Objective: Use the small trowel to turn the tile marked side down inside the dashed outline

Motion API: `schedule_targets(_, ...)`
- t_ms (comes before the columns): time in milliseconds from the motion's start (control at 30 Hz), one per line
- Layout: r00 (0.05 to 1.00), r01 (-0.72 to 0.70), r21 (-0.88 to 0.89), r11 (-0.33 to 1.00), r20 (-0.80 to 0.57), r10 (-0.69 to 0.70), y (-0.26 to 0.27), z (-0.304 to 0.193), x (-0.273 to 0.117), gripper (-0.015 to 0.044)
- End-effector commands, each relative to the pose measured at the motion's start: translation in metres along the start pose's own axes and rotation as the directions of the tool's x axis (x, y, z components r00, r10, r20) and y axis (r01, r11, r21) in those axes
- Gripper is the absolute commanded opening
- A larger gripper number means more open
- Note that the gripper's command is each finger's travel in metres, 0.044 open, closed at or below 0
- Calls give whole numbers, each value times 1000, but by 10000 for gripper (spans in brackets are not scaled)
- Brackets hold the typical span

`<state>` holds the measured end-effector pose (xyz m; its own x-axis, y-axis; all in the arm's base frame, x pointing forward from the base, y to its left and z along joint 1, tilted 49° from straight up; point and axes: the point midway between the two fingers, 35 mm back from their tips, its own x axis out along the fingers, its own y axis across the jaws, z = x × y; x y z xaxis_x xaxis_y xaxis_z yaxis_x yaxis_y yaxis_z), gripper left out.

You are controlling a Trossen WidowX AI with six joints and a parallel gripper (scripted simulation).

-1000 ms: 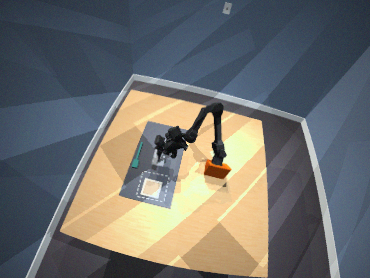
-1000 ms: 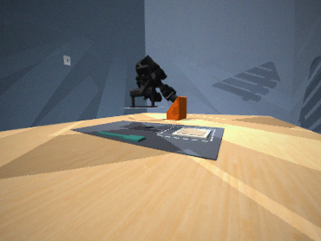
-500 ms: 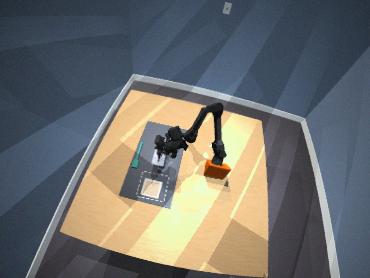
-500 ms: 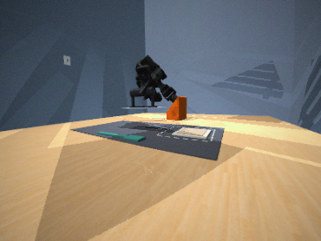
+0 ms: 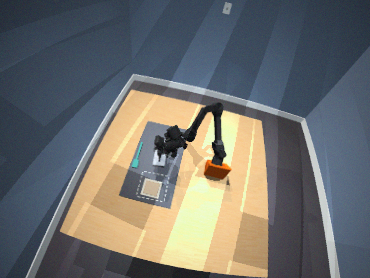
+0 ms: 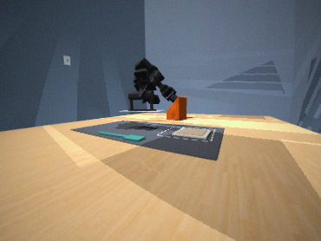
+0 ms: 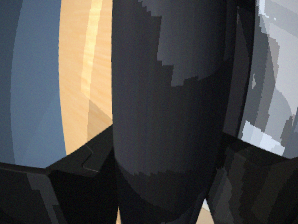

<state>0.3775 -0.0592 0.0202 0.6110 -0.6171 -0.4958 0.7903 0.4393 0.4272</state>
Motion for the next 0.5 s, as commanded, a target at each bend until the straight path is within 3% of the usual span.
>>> schedule_targets(0, 1000, -15, -1, 1000, -15, 15, 9, 20, 5, 0)
schedule_targets(467, 996, 9, -86, 996, -88, -17, -8, 87, 27, 0)
